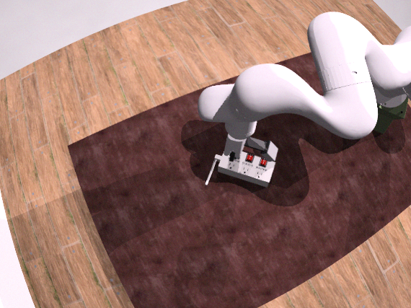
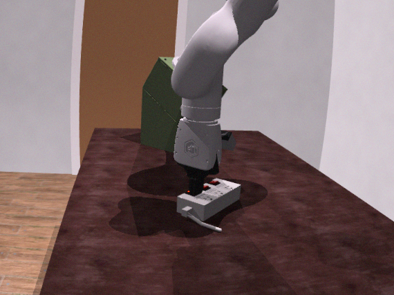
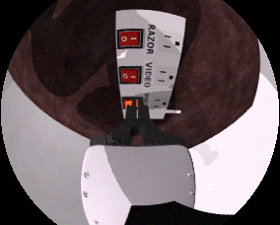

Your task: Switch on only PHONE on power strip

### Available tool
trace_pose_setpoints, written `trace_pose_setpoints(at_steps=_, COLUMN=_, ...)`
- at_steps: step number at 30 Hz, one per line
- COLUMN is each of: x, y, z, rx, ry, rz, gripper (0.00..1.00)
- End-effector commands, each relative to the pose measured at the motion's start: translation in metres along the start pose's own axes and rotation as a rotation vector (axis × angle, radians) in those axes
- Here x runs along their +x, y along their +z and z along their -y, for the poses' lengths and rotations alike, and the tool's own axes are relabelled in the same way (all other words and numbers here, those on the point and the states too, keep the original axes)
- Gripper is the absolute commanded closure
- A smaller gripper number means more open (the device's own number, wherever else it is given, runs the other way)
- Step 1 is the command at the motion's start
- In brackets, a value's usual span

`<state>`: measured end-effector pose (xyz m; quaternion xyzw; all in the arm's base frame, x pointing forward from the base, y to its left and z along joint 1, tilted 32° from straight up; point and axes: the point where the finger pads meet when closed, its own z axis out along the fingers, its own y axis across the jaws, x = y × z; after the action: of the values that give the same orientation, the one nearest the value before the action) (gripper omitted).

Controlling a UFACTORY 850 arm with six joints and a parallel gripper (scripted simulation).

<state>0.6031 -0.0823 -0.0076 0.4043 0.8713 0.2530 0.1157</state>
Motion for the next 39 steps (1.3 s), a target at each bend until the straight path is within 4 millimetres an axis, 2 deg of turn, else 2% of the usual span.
trace_pose_setpoints(at_steps=1, x=0.0, y=0.0, z=0.0, rx=0.0, ry=0.0, rz=0.0, gripper=1.0)
trace_pose_setpoints(at_steps=13, x=0.0, y=-0.001, z=0.0, rx=0.0, ry=0.0, rz=0.0, gripper=1.0)
trace_pose_setpoints(at_steps=25, x=0.0, y=-0.031, z=0.0, rx=0.0, ry=0.0, rz=0.0, gripper=1.0)
trace_pose_setpoints(at_steps=39, x=0.0, y=-0.039, z=0.0, rx=0.0, ry=0.0, rz=0.0, gripper=1.0)
